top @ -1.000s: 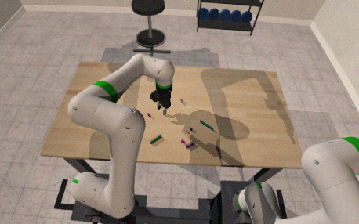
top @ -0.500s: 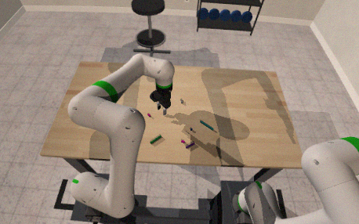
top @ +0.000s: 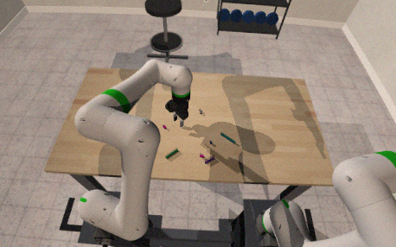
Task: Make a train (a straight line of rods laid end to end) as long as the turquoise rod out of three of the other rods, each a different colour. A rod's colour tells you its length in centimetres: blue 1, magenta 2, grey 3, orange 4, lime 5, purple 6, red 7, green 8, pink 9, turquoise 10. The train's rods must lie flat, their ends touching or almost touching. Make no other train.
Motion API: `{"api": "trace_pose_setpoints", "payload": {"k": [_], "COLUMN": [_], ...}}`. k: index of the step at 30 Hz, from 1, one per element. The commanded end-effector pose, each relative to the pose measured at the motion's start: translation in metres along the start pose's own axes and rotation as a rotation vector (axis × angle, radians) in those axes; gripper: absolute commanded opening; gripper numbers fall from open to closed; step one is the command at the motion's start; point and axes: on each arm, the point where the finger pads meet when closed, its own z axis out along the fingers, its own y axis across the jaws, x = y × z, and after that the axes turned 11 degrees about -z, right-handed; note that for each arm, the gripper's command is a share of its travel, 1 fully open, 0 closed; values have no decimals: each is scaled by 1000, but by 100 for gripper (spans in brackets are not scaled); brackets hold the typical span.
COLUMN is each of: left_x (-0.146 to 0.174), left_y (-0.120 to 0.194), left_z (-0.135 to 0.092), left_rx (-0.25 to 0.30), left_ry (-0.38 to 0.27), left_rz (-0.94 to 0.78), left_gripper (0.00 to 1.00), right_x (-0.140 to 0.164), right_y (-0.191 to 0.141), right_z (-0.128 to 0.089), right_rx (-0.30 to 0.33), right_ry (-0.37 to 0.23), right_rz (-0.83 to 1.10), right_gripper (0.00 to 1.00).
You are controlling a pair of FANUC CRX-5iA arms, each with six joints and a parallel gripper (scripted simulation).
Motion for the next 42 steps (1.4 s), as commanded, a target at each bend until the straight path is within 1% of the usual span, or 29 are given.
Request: {"api": "trace_pose_setpoints", "payload": {"k": [1, 11, 14, 18, 24, 26, 27, 41, 42], "left_x": [-1, 0, 3, 20, 38, 38, 46, 84, 84], "left_y": [0, 0, -1, -5, -9, -9, -11, -23, -23], "left_z": [-1, -1, -2, -4, -5, -5, -5, -5, -5], "left_rx": [0, 0, 0, 0, 1, 1, 1, 1, 1], "left_ry": [-2, -2, -2, -2, -2, -2, -2, -2, -2], "left_rz": [0, -1, -41, -232, -446, -446, -546, -1040, -1040], "left_gripper": [100, 100, 100, 100, 100, 100, 100, 100, 100], "right_x": [0, 0, 0, 0, 0, 0, 0, 0, 0], "right_y": [0, 0, 0, 0, 0, 0, 0, 0, 0], "right_z": [-1, -1, -1, -1, -1, -1, -1, -1, -1], "right_rx": [1, 1, 1, 1, 1, 1, 1, 1, 1], "right_ry": [-2, -2, -2, -2, -2, -2, -2, -2, -2], "right_rz": [0, 0, 0, 0, 0, 0, 0, 0, 0], "right_gripper": [100, 100, 100, 100, 100, 100, 100, 100, 100]}}
